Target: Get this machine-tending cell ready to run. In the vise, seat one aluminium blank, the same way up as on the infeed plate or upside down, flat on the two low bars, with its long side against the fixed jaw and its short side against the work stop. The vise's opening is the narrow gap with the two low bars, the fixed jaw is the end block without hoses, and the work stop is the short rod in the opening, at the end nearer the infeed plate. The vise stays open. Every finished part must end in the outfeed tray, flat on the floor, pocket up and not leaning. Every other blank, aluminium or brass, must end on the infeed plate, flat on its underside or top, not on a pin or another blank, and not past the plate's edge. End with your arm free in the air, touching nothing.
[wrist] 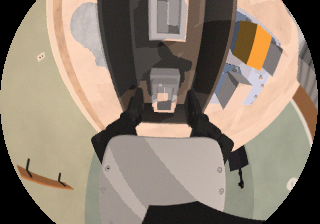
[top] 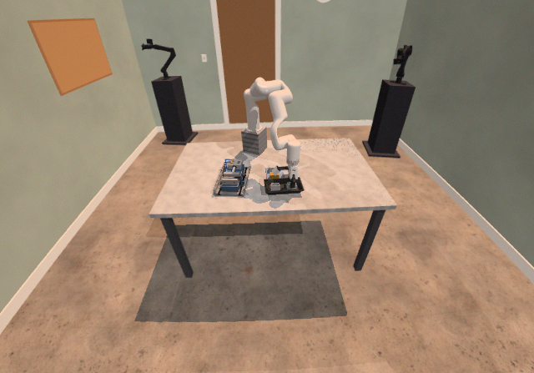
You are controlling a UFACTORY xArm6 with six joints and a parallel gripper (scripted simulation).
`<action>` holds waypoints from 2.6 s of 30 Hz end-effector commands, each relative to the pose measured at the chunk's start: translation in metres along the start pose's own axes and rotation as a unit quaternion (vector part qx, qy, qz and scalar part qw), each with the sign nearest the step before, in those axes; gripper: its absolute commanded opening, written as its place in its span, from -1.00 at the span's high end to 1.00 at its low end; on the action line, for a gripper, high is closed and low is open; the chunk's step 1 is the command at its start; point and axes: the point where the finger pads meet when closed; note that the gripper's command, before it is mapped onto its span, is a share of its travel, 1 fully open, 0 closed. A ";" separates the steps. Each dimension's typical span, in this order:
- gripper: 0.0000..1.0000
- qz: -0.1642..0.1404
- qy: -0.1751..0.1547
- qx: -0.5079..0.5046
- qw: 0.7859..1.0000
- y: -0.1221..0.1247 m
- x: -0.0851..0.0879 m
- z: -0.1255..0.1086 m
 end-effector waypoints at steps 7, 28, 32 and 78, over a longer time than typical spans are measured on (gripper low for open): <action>-0.37 0.002 -0.001 0.000 1.000 -0.002 0.012 -0.001; -0.37 0.002 -0.001 0.000 1.000 -0.002 0.106 -0.001; -0.37 0.002 -0.001 0.000 1.000 -0.001 0.125 -0.001; 1.00 0.002 -0.001 0.000 1.000 -0.001 0.145 -0.001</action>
Point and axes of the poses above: the point where the finger pads meet when closed, its own x axis back along the fingers, its own y axis across the jaws, z = x × y, and after that the axes turned 3 degrees about -x, right-handed
